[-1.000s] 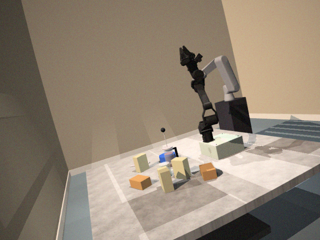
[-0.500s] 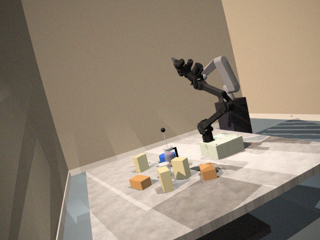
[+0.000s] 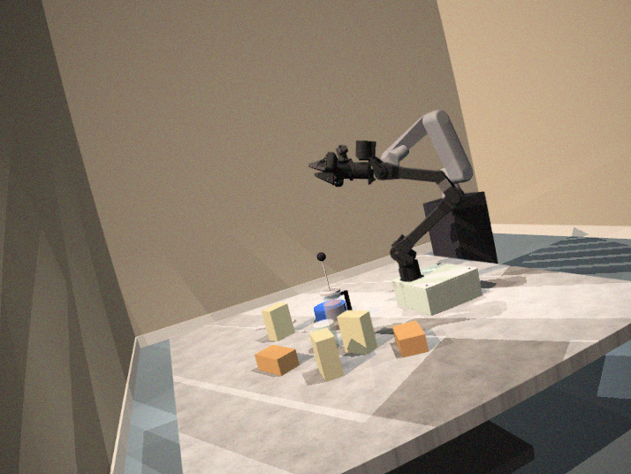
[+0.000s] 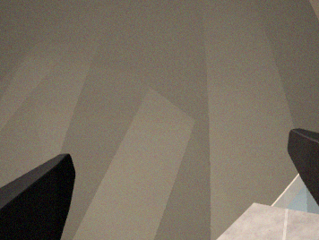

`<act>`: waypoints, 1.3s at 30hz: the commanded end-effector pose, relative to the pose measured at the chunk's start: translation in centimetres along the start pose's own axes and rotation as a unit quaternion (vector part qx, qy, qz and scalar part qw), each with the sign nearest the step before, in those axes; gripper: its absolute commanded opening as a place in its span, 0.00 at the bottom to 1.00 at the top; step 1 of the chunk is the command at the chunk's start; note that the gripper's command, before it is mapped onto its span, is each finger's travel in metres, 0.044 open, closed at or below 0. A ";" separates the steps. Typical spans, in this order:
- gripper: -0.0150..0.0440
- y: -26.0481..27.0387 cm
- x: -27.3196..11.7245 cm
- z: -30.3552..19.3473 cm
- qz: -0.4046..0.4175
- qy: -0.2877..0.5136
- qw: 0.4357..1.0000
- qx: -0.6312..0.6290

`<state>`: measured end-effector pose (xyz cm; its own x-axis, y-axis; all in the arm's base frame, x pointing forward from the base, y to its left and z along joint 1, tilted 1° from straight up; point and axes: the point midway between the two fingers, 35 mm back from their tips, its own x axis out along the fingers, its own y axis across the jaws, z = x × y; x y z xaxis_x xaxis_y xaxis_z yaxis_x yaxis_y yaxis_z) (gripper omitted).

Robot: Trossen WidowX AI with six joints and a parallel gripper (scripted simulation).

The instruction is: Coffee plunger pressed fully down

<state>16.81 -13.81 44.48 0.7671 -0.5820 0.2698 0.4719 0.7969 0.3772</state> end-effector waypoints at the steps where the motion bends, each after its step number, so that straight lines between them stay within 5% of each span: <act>1: 1.00 0.9 0.4 -5.5 0.022 0.108 0.993 -0.031; 12: 1.00 4.8 -5.7 -20.0 0.167 0.401 0.877 -0.205; 23: 1.00 2.2 -7.4 -25.2 0.164 0.405 0.875 -0.208; 39: 1.00 2.5 -6.3 -26.6 0.164 0.404 0.876 -0.207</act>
<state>24.36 -3.76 20.48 0.8710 -0.1382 -0.4715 0.1574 0.9875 0.0013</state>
